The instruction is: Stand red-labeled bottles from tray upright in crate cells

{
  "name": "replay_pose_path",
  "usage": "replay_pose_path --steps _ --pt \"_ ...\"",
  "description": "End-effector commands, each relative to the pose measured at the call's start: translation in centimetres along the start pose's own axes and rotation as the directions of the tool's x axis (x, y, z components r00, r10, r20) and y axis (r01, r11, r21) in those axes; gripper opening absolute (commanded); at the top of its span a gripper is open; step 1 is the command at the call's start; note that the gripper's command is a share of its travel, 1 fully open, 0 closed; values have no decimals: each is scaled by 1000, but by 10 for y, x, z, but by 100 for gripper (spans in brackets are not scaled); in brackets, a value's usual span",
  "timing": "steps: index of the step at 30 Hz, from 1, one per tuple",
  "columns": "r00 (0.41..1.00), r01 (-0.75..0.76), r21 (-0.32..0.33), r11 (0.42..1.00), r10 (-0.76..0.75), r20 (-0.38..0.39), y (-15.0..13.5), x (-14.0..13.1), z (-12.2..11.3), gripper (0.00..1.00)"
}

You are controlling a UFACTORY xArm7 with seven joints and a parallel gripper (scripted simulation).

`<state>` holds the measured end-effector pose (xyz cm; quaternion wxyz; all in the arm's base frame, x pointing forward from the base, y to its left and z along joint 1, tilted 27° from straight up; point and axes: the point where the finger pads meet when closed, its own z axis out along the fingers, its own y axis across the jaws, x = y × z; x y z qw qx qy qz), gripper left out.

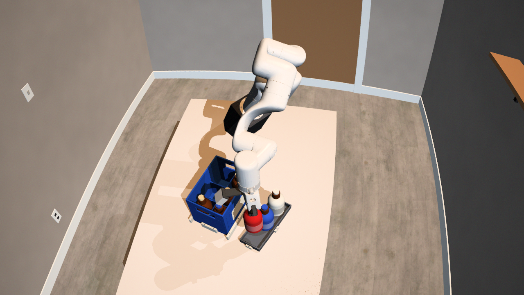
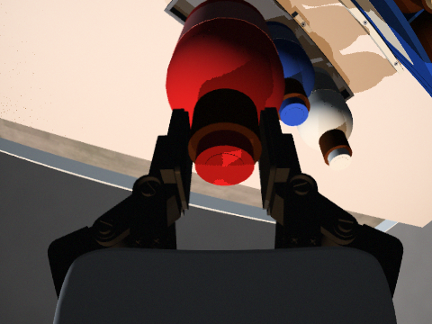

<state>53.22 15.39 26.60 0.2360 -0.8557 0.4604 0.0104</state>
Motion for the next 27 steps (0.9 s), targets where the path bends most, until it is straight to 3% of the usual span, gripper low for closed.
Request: replay_pose_path --steps 1,27 --pt "1000 0 5 1000 0 -3 -1 1 -7 0" --pt "1000 0 5 1000 0 -3 -1 1 -9 0"
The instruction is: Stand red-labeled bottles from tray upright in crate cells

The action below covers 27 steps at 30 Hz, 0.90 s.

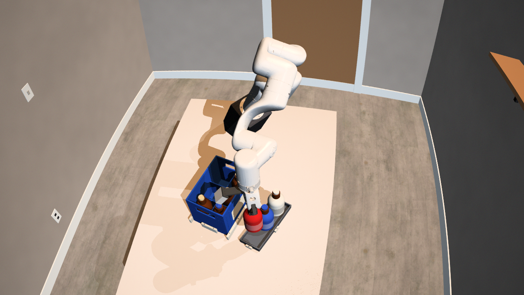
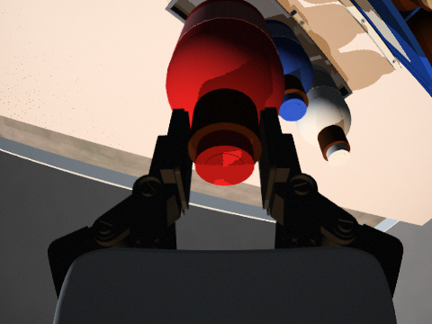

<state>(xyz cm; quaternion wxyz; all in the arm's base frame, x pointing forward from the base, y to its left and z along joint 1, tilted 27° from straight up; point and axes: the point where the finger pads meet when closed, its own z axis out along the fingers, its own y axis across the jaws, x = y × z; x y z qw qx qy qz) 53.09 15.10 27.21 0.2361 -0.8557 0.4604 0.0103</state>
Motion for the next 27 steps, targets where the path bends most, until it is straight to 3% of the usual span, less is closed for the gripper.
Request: replay_pose_path --steps 1,27 --pt "1000 0 5 1000 0 -3 -1 1 -2 0" --pt "1000 0 5 1000 0 -3 -1 1 -16 0"
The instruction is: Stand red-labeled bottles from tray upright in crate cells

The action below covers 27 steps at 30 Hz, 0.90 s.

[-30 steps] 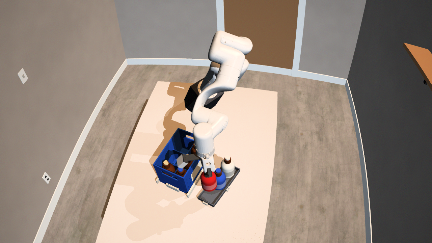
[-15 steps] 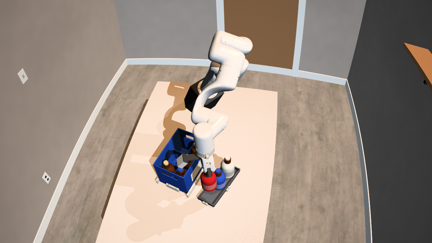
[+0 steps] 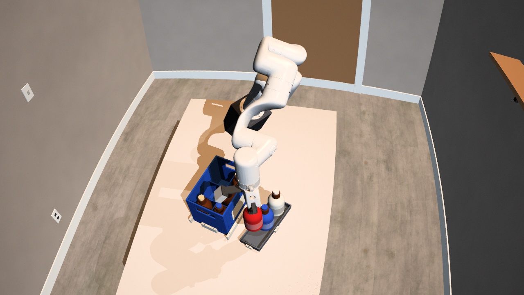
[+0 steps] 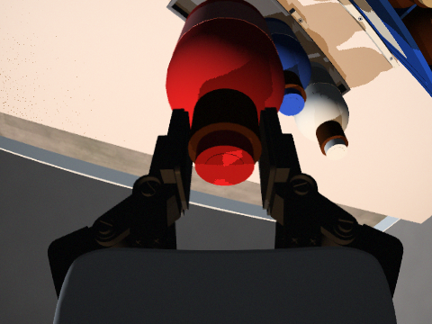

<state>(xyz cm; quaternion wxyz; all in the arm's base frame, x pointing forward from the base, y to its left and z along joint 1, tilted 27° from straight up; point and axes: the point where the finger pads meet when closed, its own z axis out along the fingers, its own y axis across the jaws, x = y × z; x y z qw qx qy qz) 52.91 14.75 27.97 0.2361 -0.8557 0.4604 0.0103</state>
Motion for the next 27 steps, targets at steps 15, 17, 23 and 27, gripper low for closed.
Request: replay_pose_path --steps 15,17,23,27 --pt "1000 0 5 1000 0 -3 -1 1 -23 0" --pt "1000 0 5 1000 0 -3 -1 1 -25 0" --pt "1000 0 5 1000 0 -3 -1 1 -30 0" --pt "1000 0 5 1000 0 -3 -1 1 -31 0"
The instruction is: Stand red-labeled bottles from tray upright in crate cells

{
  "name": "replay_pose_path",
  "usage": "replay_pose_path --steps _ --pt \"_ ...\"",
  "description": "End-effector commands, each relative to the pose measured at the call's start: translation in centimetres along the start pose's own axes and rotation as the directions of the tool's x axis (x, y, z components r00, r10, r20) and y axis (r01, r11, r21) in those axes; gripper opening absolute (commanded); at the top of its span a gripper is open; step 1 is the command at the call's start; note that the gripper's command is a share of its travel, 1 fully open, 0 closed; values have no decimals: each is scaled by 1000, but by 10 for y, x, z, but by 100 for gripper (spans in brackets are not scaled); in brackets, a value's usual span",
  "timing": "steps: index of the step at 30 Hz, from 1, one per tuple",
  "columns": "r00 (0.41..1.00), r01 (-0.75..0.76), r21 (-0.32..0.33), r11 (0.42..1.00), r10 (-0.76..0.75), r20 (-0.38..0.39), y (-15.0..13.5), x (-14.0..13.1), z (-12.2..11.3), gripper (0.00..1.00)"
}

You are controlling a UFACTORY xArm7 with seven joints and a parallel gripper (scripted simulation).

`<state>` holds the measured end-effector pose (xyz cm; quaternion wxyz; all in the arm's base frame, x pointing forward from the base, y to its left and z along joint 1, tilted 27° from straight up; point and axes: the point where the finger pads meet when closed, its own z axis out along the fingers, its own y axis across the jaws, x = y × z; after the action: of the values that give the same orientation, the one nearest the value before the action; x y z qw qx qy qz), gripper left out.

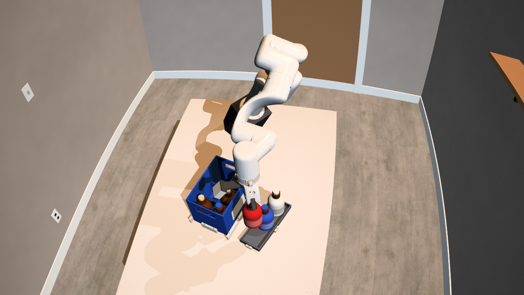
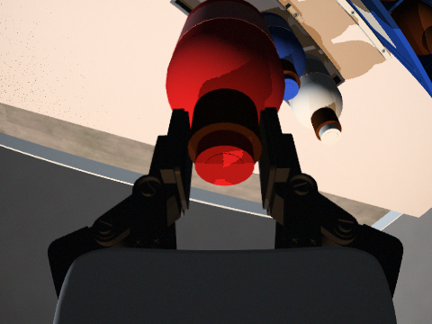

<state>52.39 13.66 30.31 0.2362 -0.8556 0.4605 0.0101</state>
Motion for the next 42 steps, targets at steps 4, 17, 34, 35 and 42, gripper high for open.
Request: replay_pose_path --steps 4,17,34,35,42 --pt "1000 0 4 1000 0 -3 -1 1 -7 0" --pt "1000 0 4 1000 0 -3 -1 1 -8 0" --pt "1000 0 4 1000 0 -3 -1 1 -10 0" --pt "1000 0 4 1000 0 -3 -1 1 -10 0" --pt "1000 0 4 1000 0 -3 -1 1 -17 0"
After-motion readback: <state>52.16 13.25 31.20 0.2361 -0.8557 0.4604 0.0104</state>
